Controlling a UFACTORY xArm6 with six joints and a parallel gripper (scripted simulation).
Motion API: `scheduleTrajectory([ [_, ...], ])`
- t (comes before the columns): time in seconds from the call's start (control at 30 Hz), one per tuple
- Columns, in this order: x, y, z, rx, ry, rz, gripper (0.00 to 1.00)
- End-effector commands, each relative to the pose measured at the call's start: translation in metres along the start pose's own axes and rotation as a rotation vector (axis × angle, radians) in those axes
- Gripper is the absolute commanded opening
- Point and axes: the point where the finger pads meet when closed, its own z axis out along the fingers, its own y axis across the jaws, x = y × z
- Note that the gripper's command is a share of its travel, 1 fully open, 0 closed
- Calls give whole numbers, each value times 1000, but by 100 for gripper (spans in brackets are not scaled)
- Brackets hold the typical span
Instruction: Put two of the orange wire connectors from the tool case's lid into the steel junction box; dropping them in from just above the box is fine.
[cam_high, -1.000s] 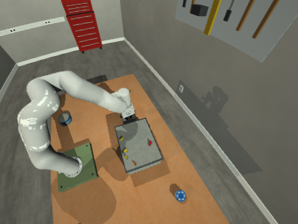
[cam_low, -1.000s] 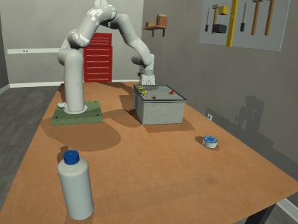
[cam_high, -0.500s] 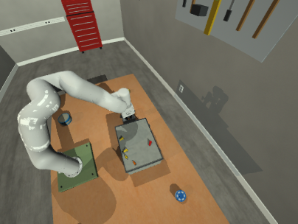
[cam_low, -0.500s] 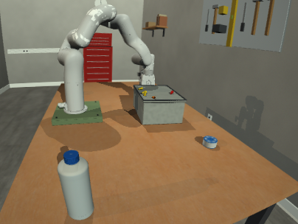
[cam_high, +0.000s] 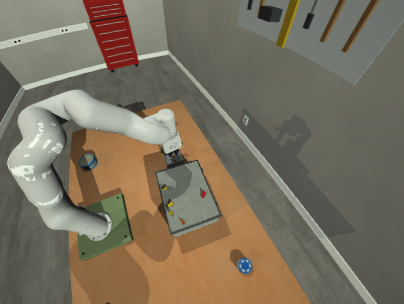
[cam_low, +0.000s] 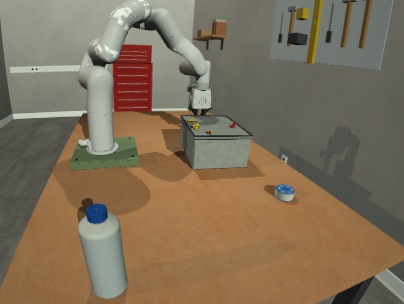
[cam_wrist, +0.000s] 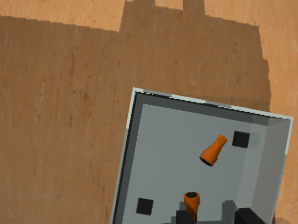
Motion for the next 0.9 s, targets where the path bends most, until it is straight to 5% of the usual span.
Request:
scheduleTrajectory([
  [0.0,0,0,-51,-1,0,0,27],
  [0.3,0,-1,-127,-1,0,0,27],
  [0.87,0,-1,-129,-1,0,0,27],
])
